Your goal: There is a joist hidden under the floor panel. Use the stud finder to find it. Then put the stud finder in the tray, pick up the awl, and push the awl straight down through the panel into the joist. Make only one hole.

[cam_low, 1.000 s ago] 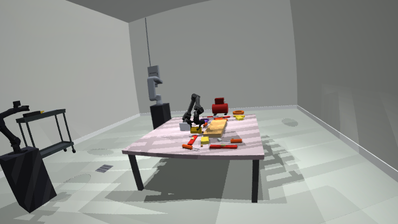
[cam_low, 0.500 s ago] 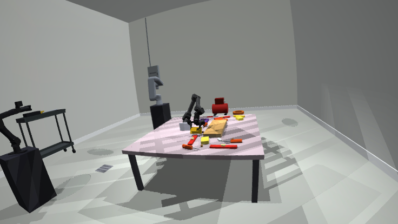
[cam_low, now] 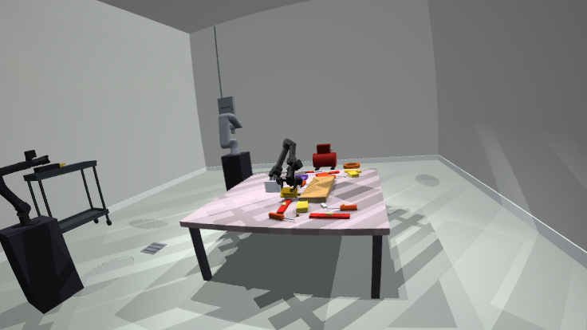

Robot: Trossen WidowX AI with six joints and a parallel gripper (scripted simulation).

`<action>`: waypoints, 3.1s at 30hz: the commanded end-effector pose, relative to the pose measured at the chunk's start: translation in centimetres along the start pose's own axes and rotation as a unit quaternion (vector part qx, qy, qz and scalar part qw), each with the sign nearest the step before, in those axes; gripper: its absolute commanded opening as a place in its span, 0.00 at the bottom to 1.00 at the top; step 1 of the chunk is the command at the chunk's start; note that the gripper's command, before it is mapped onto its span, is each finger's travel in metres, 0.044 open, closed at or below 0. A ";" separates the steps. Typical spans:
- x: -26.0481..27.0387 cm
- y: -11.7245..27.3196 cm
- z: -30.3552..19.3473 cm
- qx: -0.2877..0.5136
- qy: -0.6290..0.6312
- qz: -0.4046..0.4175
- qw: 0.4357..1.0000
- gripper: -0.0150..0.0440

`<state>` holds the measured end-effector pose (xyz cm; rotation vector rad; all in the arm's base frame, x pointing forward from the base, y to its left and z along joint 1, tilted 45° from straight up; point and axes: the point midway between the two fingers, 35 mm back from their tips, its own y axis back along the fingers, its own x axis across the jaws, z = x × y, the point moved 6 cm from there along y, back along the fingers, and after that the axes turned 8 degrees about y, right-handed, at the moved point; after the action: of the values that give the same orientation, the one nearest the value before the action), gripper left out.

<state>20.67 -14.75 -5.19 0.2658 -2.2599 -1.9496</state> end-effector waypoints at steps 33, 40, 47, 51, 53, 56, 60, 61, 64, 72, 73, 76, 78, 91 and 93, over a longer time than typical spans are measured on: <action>0.3 1.9 1.0 0.112 -0.003 0.009 0.994 0.25; 0.4 2.2 1.1 0.116 -0.004 0.009 0.993 0.25; 0.2 1.6 1.8 0.114 -0.004 0.008 0.993 0.25; 0.1 1.3 2.4 0.112 -0.003 0.007 0.994 0.25; 0.1 1.1 2.6 0.111 -0.003 0.007 0.994 0.25; 0.0 0.8 3.0 0.110 -0.003 0.007 0.994 0.25; 0.0 0.5 3.5 0.108 -0.003 0.007 0.994 0.25; -0.1 0.4 3.6 0.108 -0.003 0.007 0.994 0.25; -0.1 0.2 4.0 0.107 -0.002 0.007 0.994 0.25; -0.1 0.0 4.3 0.101 0.000 0.006 0.995 0.57; -0.1 0.0 4.3 0.101 0.000 0.006 0.995 0.61; -0.1 0.0 4.5 0.101 0.000 0.006 0.995 0.74; -0.1 0.1 4.6 0.101 0.000 0.006 0.995 0.83; -0.1 0.2 4.9 0.101 0.000 0.006 0.995 0.90; -0.1 0.2 4.9 0.101 0.000 0.006 0.995 0.90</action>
<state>19.70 -10.32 -5.66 0.2630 -2.4704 -1.7019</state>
